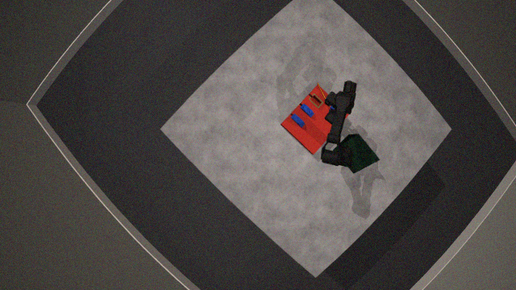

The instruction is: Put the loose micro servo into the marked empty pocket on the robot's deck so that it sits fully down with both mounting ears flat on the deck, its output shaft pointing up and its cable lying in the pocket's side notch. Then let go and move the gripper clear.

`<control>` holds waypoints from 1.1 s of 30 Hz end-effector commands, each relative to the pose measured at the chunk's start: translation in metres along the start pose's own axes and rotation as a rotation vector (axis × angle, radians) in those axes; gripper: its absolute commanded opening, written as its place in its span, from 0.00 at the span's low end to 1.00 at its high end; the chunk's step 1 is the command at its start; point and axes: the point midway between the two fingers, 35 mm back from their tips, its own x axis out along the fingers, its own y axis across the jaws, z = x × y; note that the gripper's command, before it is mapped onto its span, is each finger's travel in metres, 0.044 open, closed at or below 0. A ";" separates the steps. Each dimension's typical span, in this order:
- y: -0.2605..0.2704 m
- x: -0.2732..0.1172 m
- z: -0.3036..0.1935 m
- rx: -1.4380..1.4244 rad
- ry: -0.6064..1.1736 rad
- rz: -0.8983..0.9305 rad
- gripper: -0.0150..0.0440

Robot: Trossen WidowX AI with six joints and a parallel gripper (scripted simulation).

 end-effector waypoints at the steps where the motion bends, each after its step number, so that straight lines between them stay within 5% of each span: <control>1: 0.000 0.001 0.000 0.001 0.002 0.000 0.52; 5: 0.000 0.001 0.000 0.001 0.002 0.000 0.48; 10: 0.000 -0.011 -0.001 0.002 0.002 -0.001 0.25; 33: 0.016 -0.029 0.007 0.002 0.002 0.001 0.25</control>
